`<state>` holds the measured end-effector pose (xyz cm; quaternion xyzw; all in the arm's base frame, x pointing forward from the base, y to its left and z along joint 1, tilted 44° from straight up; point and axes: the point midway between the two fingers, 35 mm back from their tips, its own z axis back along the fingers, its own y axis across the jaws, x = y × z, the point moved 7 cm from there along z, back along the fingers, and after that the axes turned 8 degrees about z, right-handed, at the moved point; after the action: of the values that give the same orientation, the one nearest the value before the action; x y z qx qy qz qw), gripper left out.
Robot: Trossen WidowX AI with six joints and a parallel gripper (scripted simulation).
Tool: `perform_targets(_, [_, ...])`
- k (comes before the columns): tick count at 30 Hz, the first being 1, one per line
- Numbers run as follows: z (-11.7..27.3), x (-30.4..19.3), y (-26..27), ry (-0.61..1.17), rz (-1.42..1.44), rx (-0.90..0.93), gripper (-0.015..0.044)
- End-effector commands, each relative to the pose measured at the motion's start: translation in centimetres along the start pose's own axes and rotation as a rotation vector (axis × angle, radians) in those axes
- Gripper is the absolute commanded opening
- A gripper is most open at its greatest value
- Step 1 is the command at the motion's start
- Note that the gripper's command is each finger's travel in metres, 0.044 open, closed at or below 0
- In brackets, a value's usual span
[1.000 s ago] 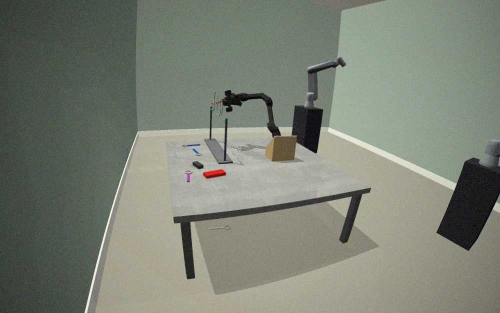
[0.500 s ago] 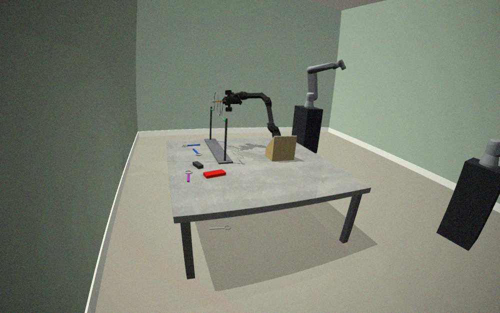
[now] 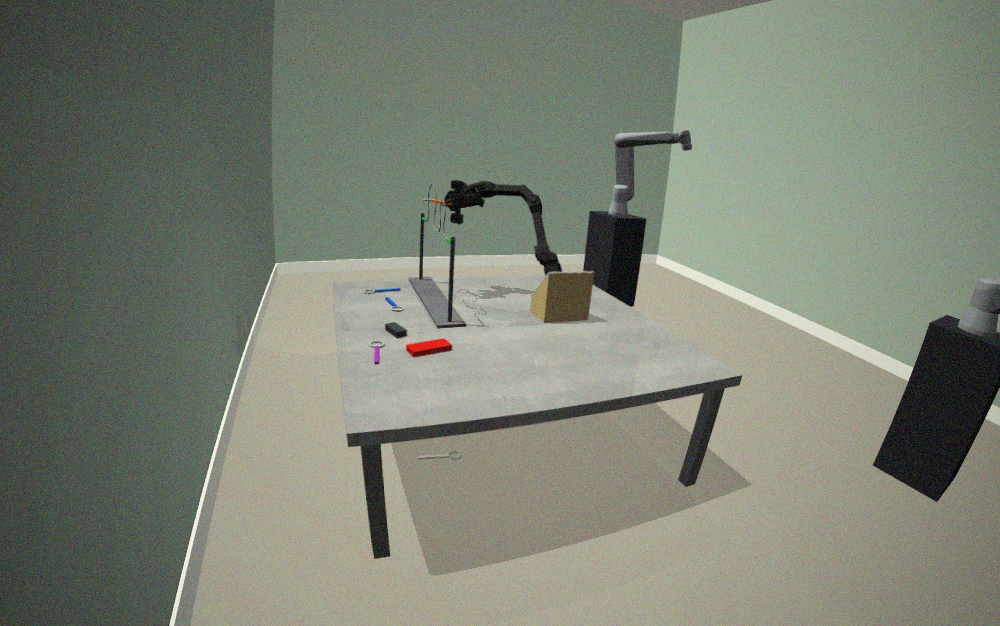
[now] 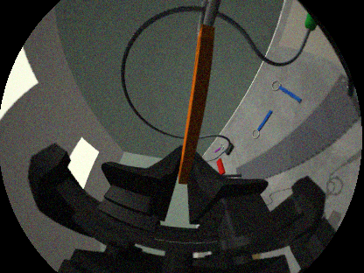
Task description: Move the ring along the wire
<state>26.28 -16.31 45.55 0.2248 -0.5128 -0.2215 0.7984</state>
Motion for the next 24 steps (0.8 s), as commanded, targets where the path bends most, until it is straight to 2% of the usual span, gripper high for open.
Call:
perform_targets(1, [-0.02, 0.01, 0.14, 0.002, 0.051, -0.030, -0.0150])
perform_targets(24, [-0.13, -0.12, 0.27, 0.010, 0.319, -0.201, -0.0150])
